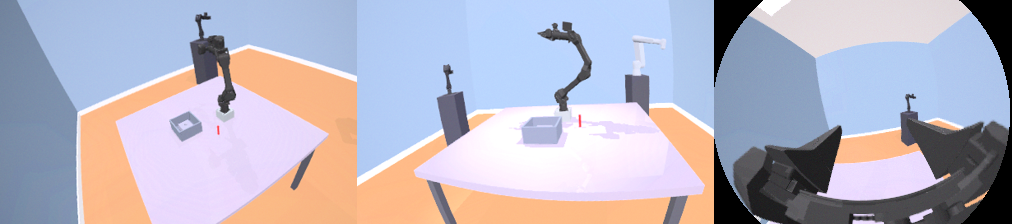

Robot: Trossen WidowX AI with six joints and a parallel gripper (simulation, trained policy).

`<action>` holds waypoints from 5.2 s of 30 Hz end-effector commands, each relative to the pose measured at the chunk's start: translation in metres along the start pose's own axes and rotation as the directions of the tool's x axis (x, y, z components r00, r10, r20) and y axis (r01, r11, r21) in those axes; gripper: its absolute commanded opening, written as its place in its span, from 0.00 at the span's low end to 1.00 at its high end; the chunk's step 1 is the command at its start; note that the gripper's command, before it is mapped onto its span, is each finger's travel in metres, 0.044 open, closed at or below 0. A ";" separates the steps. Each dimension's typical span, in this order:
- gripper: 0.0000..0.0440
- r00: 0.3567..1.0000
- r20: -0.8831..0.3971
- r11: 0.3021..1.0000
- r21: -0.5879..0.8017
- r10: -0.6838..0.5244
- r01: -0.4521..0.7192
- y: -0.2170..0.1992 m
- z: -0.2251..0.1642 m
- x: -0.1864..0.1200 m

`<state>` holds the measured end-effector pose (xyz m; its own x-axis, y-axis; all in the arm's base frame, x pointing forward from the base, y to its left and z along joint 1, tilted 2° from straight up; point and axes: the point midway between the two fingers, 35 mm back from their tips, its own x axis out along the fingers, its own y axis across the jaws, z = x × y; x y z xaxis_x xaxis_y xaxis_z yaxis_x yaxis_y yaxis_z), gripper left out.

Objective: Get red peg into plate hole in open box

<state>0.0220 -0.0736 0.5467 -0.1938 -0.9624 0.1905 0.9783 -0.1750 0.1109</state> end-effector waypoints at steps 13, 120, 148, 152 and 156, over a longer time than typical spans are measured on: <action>1.00 0.886 -0.451 0.969 0.246 0.109 0.006 -0.025 -0.103 0.065; 1.00 0.135 -0.981 0.538 -0.189 -0.139 -0.821 0.075 -0.504 -0.292; 0.00 0.247 -0.955 0.454 -0.294 -0.162 -0.841 0.067 -0.519 -0.271; 0.00 0.266 -0.954 0.448 -0.300 -0.139 -0.842 0.075 -0.502 -0.263; 0.00 0.282 -0.953 0.449 -0.303 -0.115 -0.840 0.084 -0.484 -0.255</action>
<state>0.1831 0.0610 0.0201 -0.1168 -0.4369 -0.8919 0.6229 0.6673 -0.4084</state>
